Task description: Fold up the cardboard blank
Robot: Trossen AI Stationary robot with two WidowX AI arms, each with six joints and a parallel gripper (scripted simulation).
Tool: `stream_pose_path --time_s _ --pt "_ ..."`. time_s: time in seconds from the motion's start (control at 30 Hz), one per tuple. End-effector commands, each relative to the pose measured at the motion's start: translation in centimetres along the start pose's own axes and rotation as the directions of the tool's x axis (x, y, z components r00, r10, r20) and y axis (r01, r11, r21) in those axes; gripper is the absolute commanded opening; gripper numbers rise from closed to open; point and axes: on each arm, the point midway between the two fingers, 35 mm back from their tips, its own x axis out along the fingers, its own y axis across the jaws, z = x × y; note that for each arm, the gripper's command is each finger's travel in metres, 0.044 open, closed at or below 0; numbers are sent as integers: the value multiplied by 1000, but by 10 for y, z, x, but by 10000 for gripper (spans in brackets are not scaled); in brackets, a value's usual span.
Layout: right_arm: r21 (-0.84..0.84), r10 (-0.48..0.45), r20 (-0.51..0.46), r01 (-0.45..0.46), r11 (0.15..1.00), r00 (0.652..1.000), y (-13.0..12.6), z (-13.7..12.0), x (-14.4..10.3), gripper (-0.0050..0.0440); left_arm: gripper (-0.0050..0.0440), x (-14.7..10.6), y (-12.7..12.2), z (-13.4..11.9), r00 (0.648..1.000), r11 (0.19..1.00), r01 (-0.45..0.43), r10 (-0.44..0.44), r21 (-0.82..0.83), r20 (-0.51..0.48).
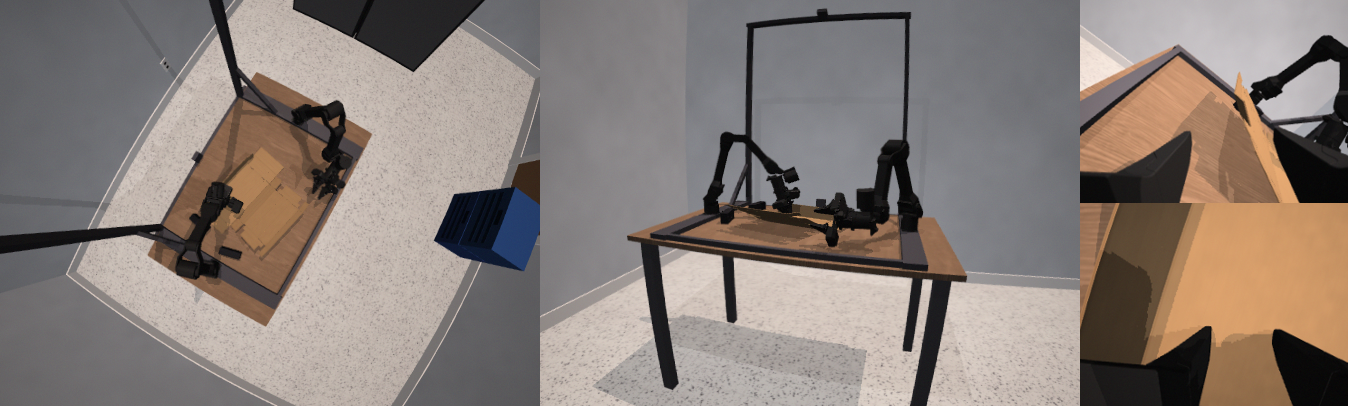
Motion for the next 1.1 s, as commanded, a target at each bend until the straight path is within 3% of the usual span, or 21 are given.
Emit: stream_pose_path --time_s 0.0,0.1,1.07 --pt "-28 1 -138 -5 1000 990 16 -48 26 196 276 10 -3 4 1000 1000 16 -16 3 -9" --pt "-21 -12 -133 9 1000 991 14 -48 26 196 276 27 -2 6 999 999 42 -43 -31 -34" --pt "-10 -29 -128 28 1000 991 9 -46 26 196 276 67 -4 8 997 997 56 -58 -51 -48"
